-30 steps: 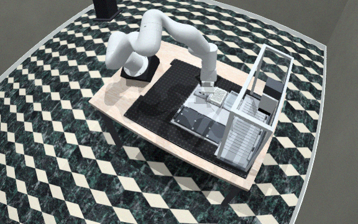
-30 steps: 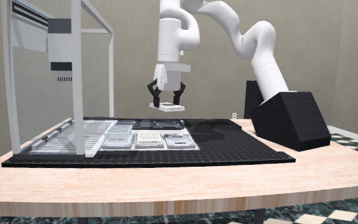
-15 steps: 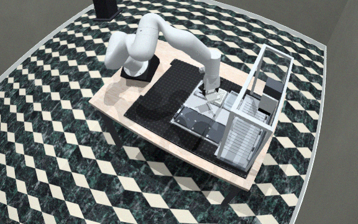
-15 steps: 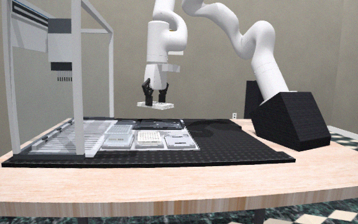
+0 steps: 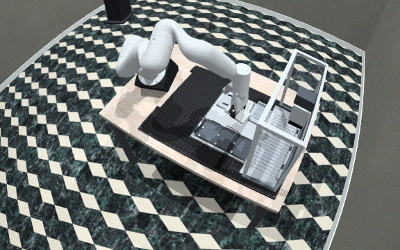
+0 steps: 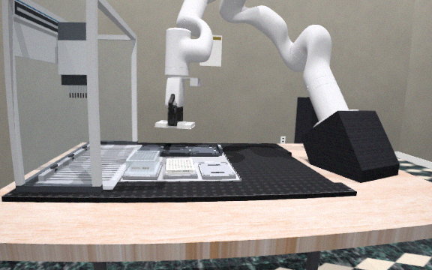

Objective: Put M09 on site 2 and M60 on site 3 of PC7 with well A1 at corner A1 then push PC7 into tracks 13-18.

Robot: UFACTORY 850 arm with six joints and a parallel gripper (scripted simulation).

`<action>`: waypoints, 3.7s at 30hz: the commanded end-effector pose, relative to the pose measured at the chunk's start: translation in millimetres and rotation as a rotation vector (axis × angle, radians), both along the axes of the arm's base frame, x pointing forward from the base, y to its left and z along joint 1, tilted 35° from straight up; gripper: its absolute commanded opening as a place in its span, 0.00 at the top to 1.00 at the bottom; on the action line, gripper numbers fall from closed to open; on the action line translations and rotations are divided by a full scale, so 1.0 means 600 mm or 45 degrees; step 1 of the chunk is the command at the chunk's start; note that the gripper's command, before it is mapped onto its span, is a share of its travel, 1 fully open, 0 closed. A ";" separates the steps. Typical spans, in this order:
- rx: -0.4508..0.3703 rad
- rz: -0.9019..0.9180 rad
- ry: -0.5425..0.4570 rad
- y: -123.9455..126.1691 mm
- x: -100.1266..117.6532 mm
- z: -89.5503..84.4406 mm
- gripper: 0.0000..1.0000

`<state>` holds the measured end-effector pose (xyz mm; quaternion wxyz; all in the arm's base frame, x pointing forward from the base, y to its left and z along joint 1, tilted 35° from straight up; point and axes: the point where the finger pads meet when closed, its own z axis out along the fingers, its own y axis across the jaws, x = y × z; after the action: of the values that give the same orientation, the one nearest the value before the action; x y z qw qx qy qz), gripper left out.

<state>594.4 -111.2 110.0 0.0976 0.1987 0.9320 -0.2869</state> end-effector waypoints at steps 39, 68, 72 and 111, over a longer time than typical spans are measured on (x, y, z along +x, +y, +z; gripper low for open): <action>-0.025 0.456 0.342 -0.174 0.117 0.129 1.00; -0.090 1.327 0.946 -0.174 0.117 0.129 1.00; -0.101 1.466 1.042 -0.174 0.117 0.129 1.00; -0.129 1.839 1.299 -0.185 0.118 0.113 1.00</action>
<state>664.2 -220.4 179.8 -0.1648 -0.5950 0.7461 -0.2491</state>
